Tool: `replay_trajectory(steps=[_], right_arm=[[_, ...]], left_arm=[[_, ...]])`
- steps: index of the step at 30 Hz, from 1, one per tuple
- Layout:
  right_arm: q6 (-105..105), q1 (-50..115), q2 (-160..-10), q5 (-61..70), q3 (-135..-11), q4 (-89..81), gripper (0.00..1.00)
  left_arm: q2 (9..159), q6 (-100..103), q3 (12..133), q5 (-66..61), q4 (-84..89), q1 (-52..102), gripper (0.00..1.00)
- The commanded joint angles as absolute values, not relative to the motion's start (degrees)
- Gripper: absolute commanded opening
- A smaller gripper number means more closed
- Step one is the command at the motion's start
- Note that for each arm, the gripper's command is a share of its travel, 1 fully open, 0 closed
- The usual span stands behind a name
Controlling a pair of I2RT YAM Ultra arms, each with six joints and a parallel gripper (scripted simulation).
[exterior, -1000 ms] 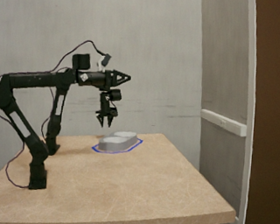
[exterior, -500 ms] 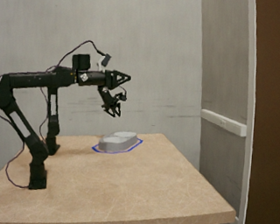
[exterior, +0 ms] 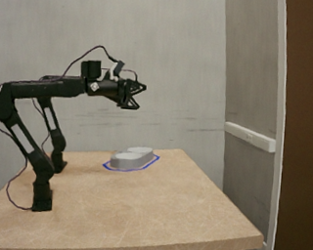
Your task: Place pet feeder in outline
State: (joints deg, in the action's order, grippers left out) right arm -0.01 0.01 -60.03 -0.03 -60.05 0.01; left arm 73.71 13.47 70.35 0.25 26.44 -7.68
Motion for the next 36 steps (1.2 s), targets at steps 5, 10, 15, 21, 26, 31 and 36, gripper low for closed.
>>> replay_trajectory(steps=[5,10,15,21,26,31,36], right_arm=[[-0.5,-0.1,-58.7,0.5,-60.3,0.4,1.0],[-0.5,-0.2,-58.1,0.5,-59.6,0.6,1.0],[-0.5,-0.2,-59.0,0.5,-61.1,0.3,1.0],[-0.4,-0.3,-59.1,0.5,-61.6,0.4,1.0],[-0.4,-0.3,-59.2,0.5,-61.7,0.4,1.0],[-0.4,-0.3,-59.2,0.5,-61.7,0.4,1.0],[-0.4,-0.3,-59.2,0.5,-61.7,0.4,1.0]], left_arm=[[66.1,4.9,66.3,0.9,12.1,-3.6,0.47],[60.0,-1.8,59.8,-0.1,-0.7,-0.4,0.47],[61.4,-0.5,59.3,-0.7,-0.5,-0.8,0.47],[58.7,-0.6,61.4,-1.0,-2.1,0.5,0.47],[59.7,-0.4,61.5,0.4,-0.2,-0.3,0.47],[58.4,-0.4,61.7,0.4,-1.2,-0.3,0.47],[58.4,-0.4,61.7,0.4,-1.1,-0.3,0.47]])
